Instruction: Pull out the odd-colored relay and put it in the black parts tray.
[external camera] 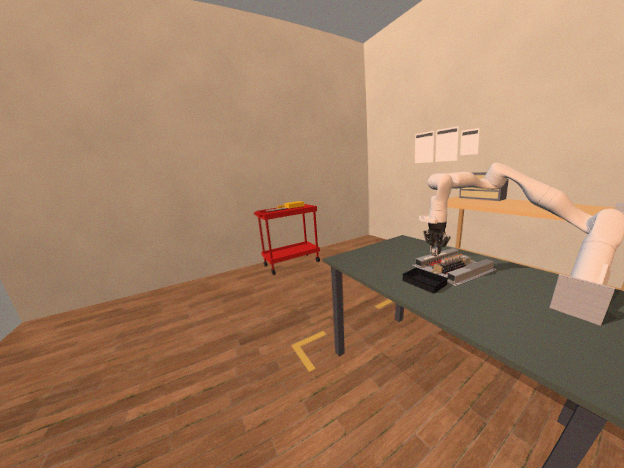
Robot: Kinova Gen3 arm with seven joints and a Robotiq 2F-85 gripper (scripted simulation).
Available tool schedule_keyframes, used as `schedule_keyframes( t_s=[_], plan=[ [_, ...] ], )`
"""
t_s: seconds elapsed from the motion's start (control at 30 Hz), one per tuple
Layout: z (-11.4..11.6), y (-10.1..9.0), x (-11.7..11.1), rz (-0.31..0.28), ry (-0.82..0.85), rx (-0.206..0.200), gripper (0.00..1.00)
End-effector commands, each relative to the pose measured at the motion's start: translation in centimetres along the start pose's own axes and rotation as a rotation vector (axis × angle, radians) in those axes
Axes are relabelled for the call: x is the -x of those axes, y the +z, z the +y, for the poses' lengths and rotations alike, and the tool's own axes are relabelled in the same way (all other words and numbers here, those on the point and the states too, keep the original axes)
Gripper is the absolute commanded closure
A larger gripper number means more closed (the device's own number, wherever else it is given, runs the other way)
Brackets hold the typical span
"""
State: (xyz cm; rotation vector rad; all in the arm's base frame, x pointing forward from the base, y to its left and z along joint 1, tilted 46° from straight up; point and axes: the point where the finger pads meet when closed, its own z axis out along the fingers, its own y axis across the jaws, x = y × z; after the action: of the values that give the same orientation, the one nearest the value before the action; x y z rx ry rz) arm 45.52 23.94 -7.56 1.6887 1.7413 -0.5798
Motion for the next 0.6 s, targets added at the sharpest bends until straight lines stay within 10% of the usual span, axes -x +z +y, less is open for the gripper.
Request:
schedule_keyframes(
  t_s=[0.0,0.57],
  plan=[
    [-0.3,-0.1,-1.8,-0.001,0.000,0.000,1.00],
    [-1.7,-0.1,-7.1,-0.001,0.000,0.000,1.00]
  ],
)
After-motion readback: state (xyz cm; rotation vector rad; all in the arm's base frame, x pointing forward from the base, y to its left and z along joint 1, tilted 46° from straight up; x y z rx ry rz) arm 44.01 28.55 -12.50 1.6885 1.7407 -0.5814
